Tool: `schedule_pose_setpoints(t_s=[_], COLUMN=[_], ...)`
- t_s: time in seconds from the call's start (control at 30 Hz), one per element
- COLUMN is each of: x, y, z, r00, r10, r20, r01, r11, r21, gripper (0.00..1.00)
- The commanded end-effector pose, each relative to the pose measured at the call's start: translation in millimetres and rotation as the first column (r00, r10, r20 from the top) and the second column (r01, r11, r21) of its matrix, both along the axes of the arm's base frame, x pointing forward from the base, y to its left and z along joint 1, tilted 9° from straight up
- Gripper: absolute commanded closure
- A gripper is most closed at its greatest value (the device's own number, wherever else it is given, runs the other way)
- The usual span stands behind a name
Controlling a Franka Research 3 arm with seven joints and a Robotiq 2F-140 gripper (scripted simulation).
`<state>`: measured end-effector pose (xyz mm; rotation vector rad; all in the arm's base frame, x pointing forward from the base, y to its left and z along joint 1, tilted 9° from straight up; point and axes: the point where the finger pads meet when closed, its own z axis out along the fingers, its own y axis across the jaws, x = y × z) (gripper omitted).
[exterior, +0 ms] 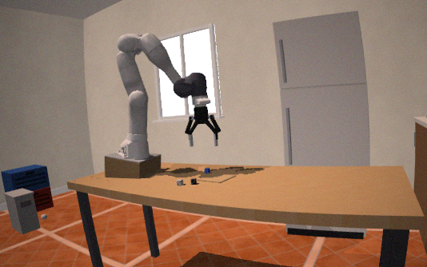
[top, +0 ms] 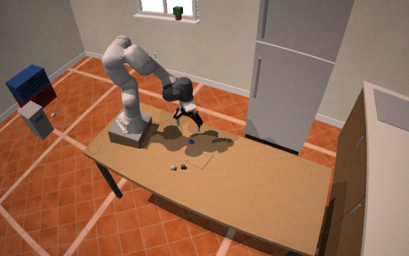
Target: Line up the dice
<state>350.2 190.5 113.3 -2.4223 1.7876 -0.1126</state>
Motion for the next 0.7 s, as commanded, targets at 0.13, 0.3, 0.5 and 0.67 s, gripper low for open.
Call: schedule_pose_setpoints(t_s=[0.13, 0.3, 0.5, 0.67], x=[1.6, 6.4, 6.4, 6.4], y=[1.1, 4.5, 4.5, 4.5], z=[0.8, -0.4, -0.4, -0.4], r00=[1.0, 0.994, 0.994, 0.994], r10=[0.025, 0.109, 0.109, 0.109], r20=[0.005, 0.01, 0.01, 0.01], r01=[-0.025, -0.109, -0.109, -0.109], r11=[1.0, 0.994, 0.994, 0.994], r21=[-0.002, -0.012, -0.012, -0.012], gripper=[0.0, 0.0, 0.0, 0.0])
